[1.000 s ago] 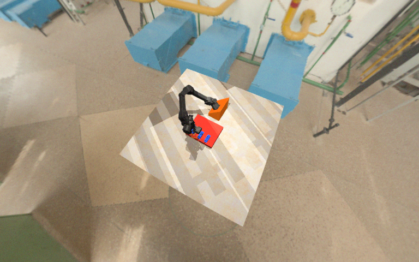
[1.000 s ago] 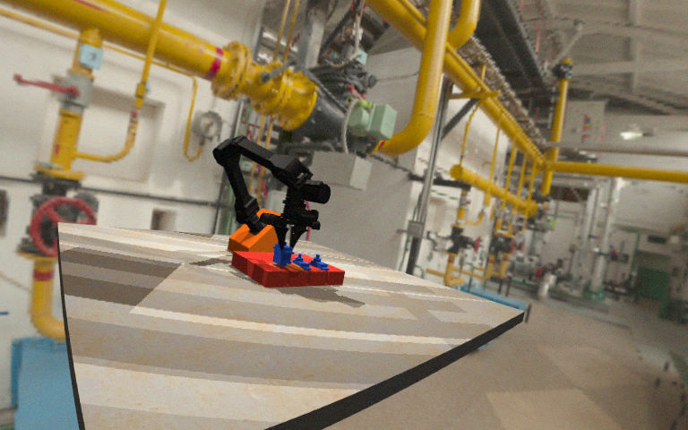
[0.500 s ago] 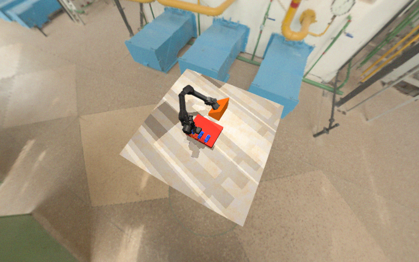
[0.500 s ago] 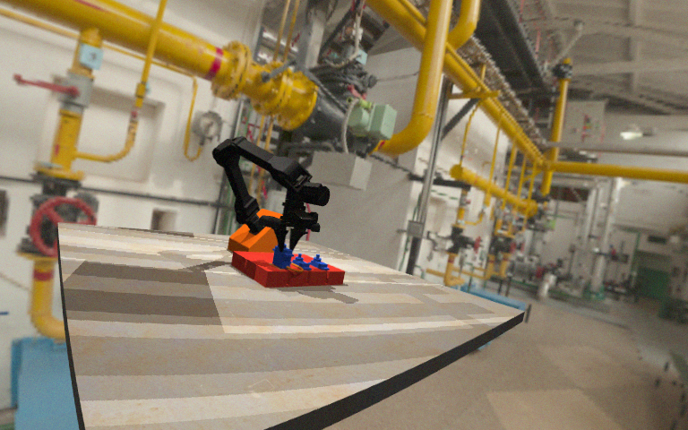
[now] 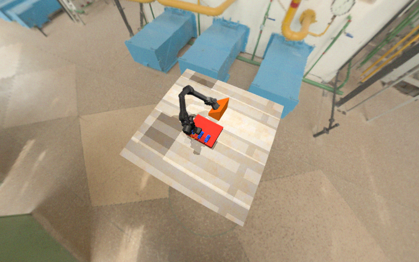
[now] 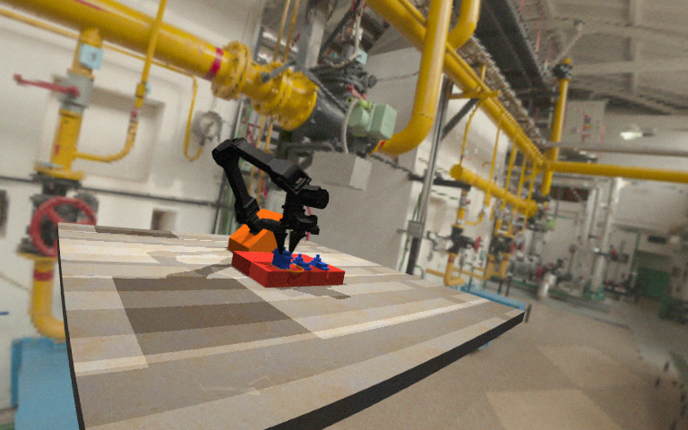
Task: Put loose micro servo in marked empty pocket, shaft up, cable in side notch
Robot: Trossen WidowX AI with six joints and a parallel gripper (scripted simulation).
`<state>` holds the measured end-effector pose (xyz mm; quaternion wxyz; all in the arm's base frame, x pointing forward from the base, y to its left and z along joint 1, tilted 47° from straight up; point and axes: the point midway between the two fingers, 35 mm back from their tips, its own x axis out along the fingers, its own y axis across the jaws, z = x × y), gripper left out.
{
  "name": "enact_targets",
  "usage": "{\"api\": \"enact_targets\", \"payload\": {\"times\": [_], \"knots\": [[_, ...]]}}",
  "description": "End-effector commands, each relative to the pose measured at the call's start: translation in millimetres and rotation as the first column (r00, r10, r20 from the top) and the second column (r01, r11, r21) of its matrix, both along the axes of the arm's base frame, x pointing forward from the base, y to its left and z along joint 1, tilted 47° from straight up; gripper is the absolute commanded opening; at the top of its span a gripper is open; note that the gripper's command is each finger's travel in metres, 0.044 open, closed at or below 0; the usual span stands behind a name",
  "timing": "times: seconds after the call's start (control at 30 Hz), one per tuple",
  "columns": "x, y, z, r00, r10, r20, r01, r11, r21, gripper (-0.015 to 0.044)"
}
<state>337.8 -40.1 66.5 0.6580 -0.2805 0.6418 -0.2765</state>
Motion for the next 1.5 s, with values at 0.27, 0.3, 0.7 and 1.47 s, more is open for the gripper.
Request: {"api": "enact_targets", "payload": {"times": [0.27,0.3,0.7,1.47], "knots": [[-0.3,-7.0,-6.6,1.0,0.002,-0.004,-0.002,1.0,-0.004,0.0],[-0.3,-7.5,-7.1,1.0,0.002,-0.004,-0.002,1.0,-0.004,0.0],[-0.1,-13.9,-13.0,1.0,0.002,-0.004,-0.002,1.0,-0.004,0.0],[0.2,-26.4,-24.6,1.0,0.002,-0.004,-0.002,1.0,-0.005,0.0]]}}
